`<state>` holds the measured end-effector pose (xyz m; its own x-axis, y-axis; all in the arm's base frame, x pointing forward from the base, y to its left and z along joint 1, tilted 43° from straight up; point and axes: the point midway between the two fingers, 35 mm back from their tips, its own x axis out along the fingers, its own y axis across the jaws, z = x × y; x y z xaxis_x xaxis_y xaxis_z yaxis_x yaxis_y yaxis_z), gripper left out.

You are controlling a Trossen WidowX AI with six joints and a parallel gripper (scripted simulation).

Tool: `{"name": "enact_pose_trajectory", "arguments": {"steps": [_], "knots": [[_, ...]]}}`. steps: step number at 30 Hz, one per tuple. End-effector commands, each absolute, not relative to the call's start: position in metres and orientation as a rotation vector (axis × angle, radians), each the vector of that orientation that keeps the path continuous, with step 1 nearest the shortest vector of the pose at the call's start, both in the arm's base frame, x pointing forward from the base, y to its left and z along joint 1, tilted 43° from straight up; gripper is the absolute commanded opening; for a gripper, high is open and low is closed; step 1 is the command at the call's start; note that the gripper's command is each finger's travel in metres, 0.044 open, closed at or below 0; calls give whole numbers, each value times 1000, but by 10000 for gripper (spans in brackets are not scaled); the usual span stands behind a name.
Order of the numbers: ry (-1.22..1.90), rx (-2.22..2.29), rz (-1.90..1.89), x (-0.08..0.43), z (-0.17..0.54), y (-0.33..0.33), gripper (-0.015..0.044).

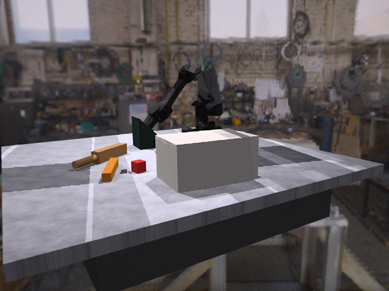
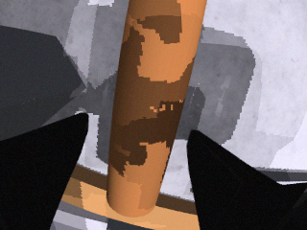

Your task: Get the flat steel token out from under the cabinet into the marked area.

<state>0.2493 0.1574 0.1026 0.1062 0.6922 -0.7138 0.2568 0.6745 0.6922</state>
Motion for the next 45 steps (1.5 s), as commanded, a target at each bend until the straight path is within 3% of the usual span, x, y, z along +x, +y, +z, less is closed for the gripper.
{"name": "enact_pose_trajectory", "arguments": {"steps": [1, 45], "knots": [[1483, 825, 378, 250, 99, 161, 270], [1482, 825, 378, 261, 104, 163, 270]]}}
